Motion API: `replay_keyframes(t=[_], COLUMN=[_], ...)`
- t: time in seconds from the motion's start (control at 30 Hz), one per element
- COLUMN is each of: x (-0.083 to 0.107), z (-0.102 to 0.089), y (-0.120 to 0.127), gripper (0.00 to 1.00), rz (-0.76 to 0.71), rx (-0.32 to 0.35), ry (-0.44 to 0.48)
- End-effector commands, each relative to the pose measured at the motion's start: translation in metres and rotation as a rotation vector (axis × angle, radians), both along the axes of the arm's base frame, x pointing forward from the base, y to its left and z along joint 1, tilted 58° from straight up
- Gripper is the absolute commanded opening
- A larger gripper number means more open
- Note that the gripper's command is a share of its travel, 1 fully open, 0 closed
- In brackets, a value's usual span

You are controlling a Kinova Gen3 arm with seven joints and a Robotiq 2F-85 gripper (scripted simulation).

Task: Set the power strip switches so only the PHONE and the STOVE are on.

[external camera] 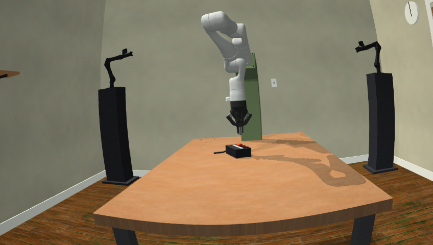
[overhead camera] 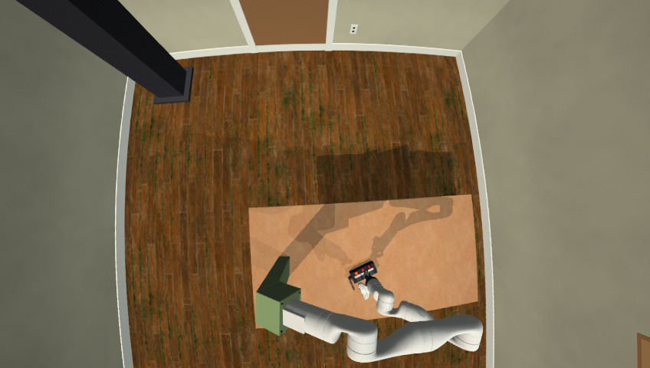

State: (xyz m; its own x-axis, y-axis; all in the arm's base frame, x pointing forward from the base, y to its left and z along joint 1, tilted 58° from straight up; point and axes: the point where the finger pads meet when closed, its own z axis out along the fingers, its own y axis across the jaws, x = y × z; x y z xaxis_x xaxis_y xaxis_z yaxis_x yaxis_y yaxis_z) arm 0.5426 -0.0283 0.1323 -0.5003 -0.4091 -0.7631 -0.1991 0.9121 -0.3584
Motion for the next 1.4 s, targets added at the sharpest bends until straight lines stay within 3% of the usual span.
replay_keyframes(t=[0.0, 0.47, 1.37], x=[0.000, 0.005, 0.030], z=[0.000, -0.003, -0.019], y=[0.000, 0.000, -0.001], gripper=[0.00, 0.00, 0.00], rz=[0.000, 0.000, 0.000], rx=[0.000, 0.000, 0.000], ry=[0.000, -0.001, -0.001])
